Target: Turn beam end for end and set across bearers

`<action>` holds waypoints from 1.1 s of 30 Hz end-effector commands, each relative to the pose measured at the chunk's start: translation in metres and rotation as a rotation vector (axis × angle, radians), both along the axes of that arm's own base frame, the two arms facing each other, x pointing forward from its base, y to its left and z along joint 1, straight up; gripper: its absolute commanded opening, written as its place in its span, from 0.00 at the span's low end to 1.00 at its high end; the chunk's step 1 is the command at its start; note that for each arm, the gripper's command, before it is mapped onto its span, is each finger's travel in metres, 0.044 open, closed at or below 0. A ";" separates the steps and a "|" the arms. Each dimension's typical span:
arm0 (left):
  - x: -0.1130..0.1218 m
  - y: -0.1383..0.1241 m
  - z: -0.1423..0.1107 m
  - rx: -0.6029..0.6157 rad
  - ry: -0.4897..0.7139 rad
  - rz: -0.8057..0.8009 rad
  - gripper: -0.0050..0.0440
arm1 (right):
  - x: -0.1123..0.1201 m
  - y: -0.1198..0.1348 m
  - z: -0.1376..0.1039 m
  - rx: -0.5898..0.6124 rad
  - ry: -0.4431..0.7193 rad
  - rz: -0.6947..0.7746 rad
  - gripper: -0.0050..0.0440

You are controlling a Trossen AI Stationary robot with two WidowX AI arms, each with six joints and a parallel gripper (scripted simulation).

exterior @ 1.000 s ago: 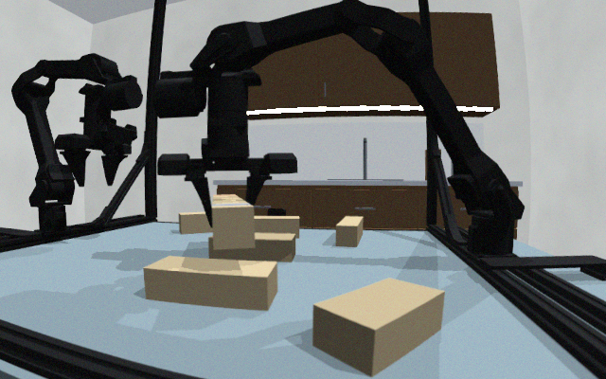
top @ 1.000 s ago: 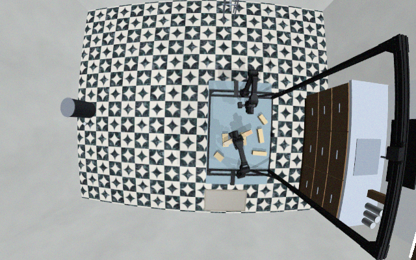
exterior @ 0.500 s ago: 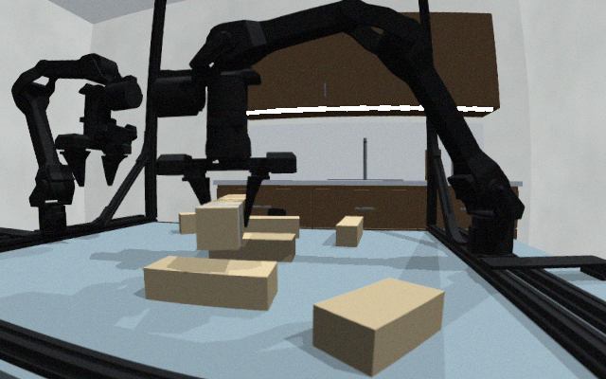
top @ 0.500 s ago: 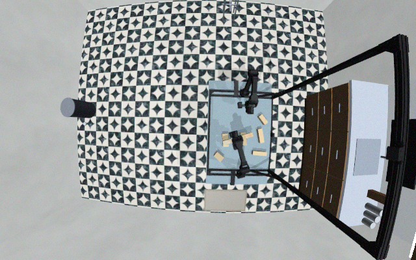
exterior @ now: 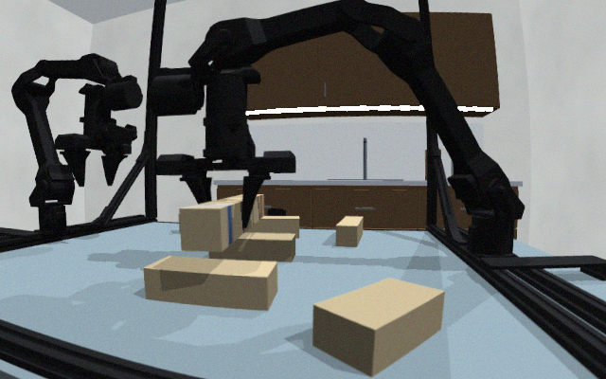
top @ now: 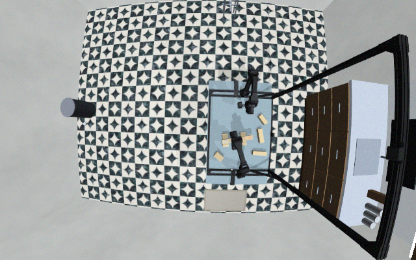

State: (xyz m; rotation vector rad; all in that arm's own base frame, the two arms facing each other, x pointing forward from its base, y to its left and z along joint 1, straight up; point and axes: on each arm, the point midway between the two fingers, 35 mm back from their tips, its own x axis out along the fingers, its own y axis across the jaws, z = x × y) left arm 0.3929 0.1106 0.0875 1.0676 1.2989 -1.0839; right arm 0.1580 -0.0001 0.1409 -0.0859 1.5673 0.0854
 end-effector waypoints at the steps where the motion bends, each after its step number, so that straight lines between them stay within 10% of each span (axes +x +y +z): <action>1: -0.001 0.005 0.004 0.001 -0.013 -0.044 0.10 | -0.001 0.000 0.000 0.000 0.002 -0.005 1.00; 30: -0.004 0.016 -0.022 0.001 -0.013 -0.077 0.10 | -0.001 0.000 0.000 0.000 0.002 -0.005 1.00; 33: -0.004 0.016 -0.022 0.001 -0.013 -0.077 0.25 | -0.001 0.000 0.000 0.000 0.002 -0.005 1.00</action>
